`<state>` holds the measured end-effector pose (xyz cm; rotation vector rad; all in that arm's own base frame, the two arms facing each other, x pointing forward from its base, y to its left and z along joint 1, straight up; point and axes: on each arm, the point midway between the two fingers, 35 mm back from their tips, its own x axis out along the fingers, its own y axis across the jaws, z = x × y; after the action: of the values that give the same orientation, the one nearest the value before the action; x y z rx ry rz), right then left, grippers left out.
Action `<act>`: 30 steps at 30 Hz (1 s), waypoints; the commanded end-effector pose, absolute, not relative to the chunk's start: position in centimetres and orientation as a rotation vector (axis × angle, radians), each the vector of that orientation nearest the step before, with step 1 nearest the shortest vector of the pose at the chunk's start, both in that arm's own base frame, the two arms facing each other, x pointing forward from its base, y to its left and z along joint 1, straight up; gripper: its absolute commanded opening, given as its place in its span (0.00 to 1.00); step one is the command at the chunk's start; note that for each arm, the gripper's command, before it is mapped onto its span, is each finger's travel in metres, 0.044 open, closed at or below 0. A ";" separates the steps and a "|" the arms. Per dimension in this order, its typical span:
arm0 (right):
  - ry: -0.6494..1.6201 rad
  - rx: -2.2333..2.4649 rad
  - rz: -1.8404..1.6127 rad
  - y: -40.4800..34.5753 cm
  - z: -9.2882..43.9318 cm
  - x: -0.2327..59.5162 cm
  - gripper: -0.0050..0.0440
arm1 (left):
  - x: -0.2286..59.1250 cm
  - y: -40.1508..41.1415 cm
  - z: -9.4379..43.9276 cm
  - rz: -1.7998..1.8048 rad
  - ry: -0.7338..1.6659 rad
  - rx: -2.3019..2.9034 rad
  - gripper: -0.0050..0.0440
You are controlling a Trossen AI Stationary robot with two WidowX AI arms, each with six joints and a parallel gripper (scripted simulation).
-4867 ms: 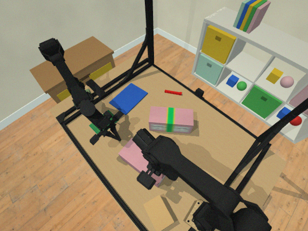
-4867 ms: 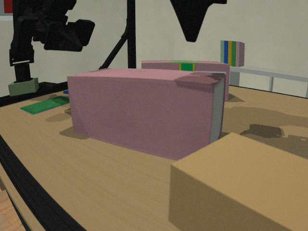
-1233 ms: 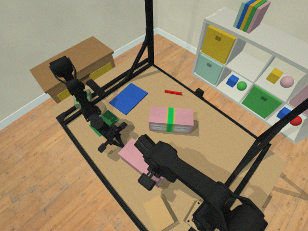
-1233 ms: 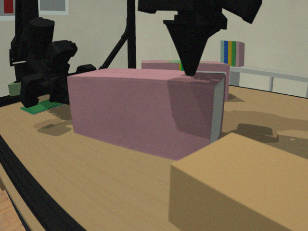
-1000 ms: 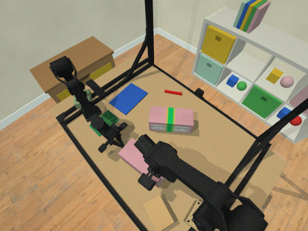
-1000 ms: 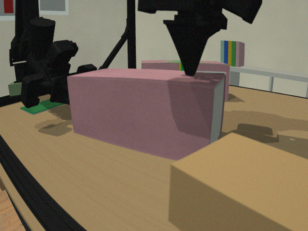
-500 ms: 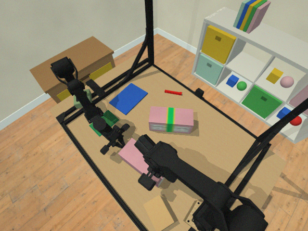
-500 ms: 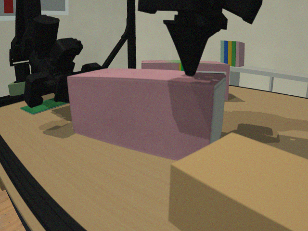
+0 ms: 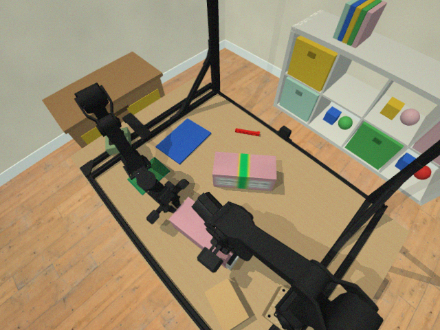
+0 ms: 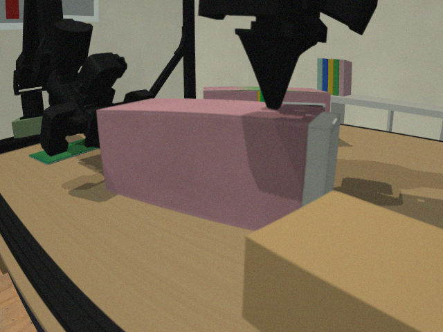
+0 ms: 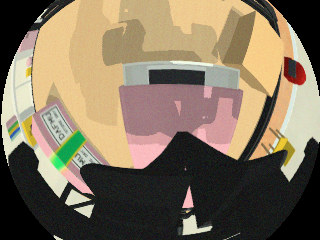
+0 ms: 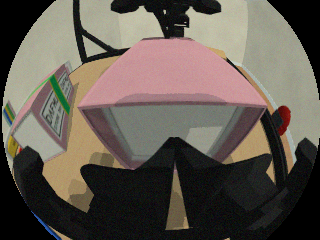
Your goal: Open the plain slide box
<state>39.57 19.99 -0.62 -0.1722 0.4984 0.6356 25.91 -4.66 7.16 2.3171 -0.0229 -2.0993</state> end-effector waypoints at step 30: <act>0.505 -0.169 0.631 17.2 -1.0 35.8 0.10 | 25.8 -4.6 7.1 -2.118 -0.019 2.308 0.10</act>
<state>36.22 17.44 -1.39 -0.1666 0.5154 0.6271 25.91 -4.66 7.17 2.3181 -0.0231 -2.0981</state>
